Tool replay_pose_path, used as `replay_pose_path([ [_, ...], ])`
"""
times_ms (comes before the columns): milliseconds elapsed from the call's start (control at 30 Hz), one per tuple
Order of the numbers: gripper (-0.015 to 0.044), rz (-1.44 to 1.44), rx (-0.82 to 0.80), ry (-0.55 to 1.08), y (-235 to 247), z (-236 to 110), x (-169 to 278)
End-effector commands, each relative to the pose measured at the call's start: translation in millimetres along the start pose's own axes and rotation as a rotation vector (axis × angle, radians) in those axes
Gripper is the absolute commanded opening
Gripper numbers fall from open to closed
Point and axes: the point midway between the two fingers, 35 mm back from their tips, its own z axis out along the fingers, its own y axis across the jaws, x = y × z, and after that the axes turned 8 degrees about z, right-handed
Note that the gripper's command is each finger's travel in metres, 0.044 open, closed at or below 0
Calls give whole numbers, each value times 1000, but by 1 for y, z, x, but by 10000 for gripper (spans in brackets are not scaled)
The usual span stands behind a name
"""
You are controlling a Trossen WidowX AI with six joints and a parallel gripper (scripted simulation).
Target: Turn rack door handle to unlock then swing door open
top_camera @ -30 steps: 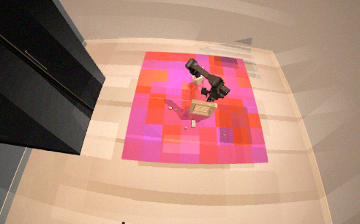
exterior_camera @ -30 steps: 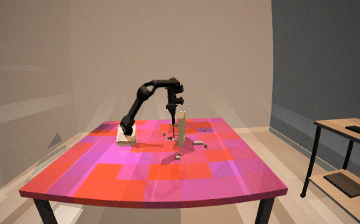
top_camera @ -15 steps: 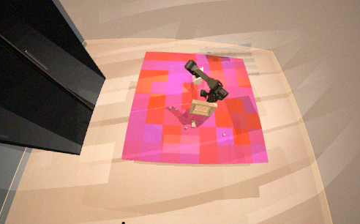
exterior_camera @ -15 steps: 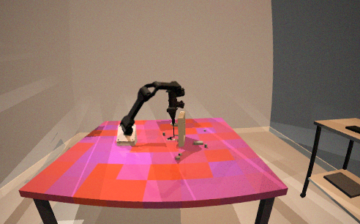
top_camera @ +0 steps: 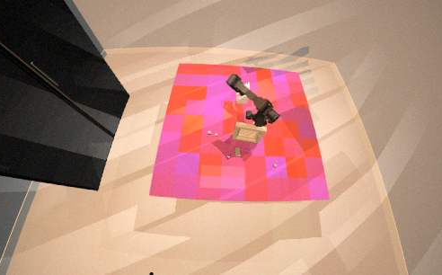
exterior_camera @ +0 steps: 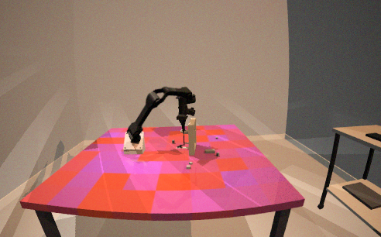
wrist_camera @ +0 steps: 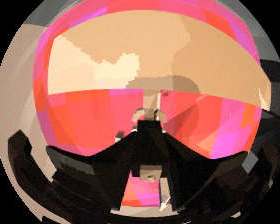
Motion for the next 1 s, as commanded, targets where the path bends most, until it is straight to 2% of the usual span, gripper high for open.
replay_pose_path([
  [0,69,-9,3,4,0,1,1],
  [233,22,-9,3,4,0,1,1],
  [400,21,-41,3,4,0,1,1],
  [967,21,-870,1,5,0,1,1],
])
